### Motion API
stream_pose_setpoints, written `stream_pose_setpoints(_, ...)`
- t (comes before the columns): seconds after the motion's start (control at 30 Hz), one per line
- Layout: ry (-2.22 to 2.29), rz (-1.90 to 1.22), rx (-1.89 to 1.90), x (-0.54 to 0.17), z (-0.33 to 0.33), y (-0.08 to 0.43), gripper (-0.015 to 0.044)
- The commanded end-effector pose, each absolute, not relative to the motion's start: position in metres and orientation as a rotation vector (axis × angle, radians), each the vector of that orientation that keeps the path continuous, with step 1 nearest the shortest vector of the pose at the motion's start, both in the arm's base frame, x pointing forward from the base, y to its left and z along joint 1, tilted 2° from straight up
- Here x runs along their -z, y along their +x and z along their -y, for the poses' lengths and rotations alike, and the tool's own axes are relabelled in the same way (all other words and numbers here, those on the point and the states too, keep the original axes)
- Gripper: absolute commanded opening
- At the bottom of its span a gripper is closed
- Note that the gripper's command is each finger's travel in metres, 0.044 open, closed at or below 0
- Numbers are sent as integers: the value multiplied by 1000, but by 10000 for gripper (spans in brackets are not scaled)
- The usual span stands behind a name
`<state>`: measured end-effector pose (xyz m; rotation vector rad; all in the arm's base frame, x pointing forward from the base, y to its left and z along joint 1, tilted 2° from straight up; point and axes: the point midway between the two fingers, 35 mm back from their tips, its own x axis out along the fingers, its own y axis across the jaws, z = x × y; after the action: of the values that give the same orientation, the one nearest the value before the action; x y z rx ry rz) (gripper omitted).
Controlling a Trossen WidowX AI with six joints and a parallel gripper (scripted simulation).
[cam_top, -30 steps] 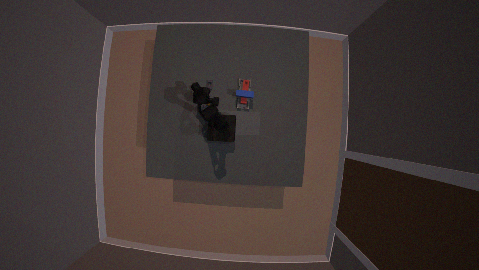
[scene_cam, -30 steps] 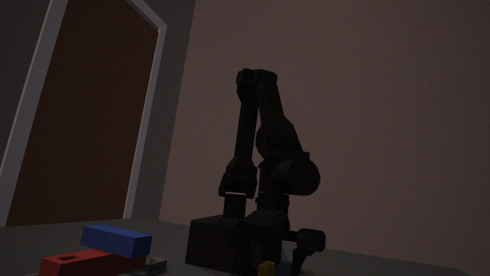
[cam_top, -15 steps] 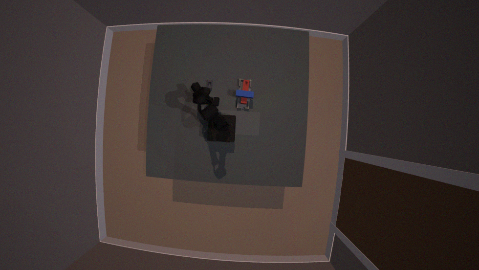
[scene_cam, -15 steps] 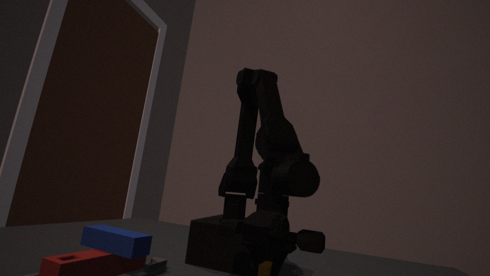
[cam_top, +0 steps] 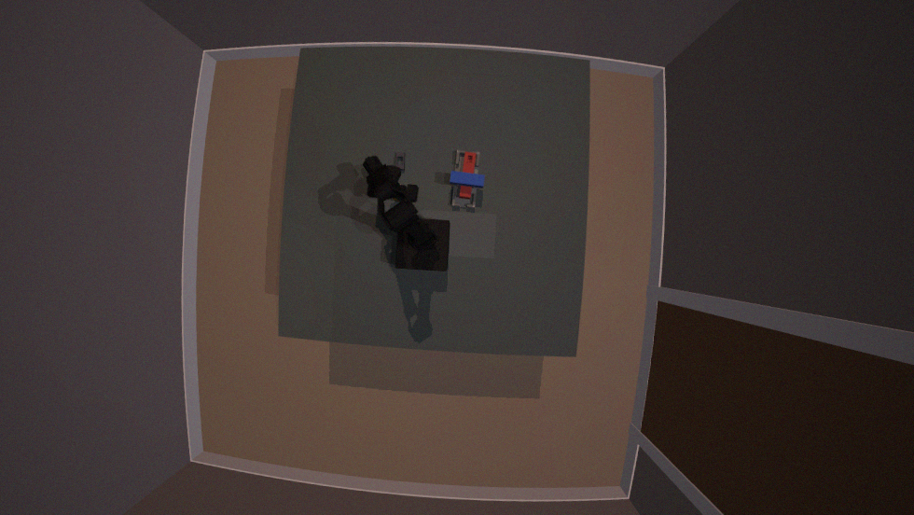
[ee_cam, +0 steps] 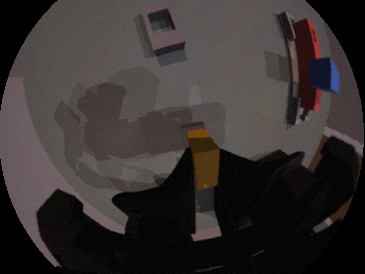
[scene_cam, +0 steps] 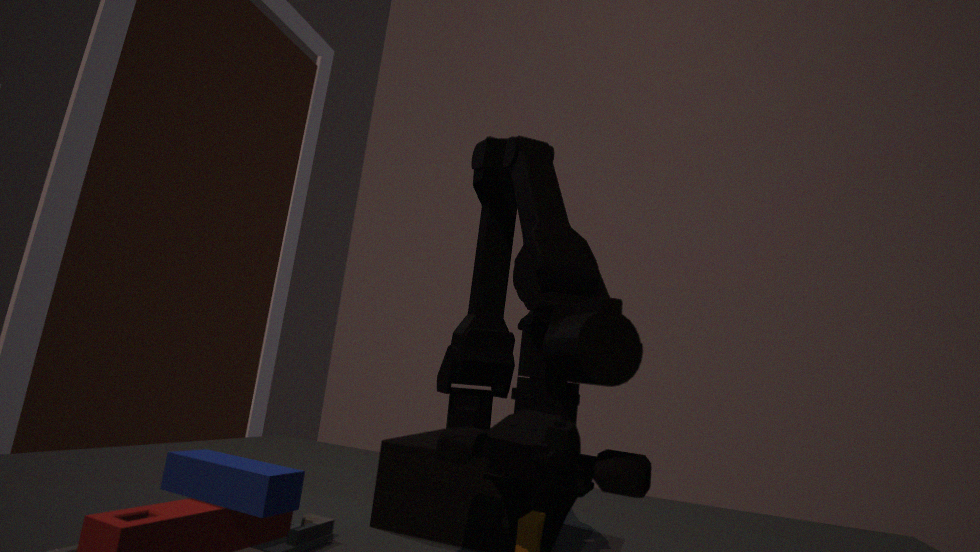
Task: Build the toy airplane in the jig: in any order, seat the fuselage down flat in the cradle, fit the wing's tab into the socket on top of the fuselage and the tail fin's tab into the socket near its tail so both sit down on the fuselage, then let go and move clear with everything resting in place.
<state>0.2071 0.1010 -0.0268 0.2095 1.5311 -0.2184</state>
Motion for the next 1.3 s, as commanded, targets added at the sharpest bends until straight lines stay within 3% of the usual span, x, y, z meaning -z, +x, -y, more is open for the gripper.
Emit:
stream_pose_setpoints(0.0,215,-1521,217,14,-103,211,0)
stream_pose_setpoints(1.27,219,-1511,211,-97,-102,203,0)
